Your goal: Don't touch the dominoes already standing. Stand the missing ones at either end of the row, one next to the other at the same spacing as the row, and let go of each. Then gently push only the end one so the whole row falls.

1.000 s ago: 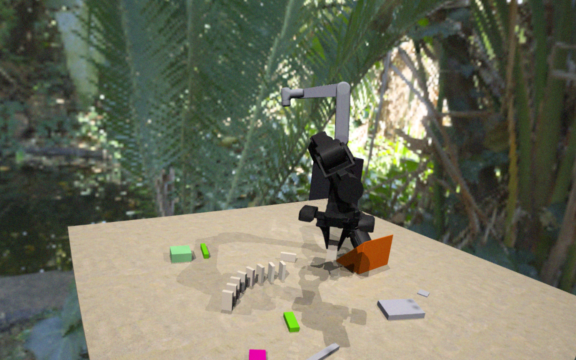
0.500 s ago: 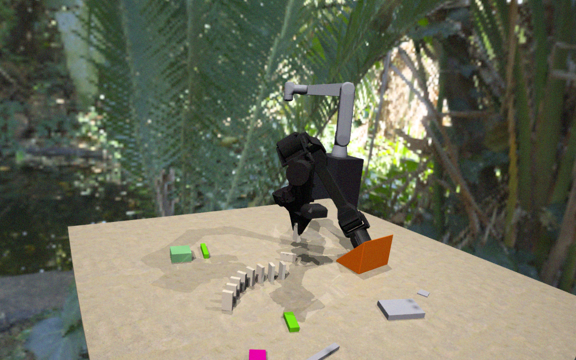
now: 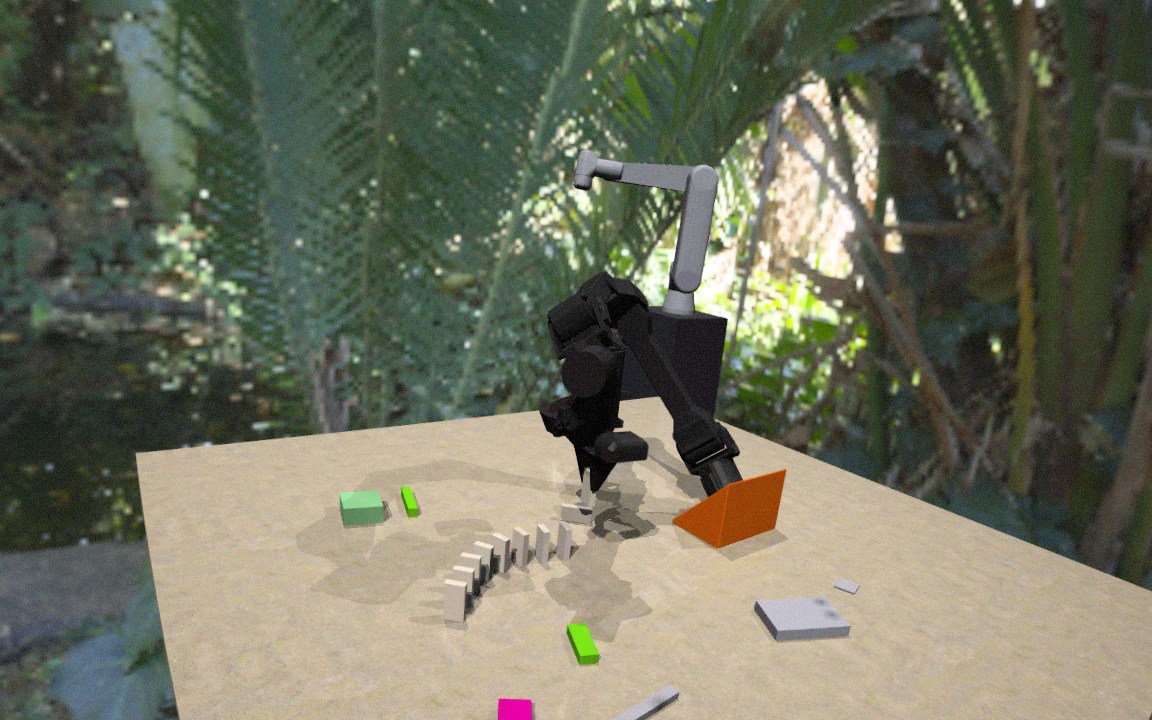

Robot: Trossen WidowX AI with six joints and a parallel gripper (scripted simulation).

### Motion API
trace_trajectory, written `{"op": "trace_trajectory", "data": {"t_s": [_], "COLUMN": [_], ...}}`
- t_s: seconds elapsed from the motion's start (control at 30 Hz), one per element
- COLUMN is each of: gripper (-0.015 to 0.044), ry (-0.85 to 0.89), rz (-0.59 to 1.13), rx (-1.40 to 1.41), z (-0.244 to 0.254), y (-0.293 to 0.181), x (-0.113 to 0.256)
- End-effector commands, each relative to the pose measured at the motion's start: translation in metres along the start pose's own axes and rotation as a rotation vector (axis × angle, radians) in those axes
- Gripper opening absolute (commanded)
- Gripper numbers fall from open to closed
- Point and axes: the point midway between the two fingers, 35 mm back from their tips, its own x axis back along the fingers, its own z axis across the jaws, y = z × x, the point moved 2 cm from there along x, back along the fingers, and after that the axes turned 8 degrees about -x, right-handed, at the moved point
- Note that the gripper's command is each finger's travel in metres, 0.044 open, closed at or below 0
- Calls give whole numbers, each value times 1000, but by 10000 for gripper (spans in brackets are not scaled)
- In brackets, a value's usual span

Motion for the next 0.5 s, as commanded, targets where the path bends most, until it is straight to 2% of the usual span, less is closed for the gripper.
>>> {"op": "trace_trajectory", "data": {"t_s": [0.0,0.47], "gripper": [107,107], "ry": [-6,-13], "rz": [-1,-3], "rx": [3,1], "z": [-1,-6], "y": [1,-4], "x": [-21,-79]}}
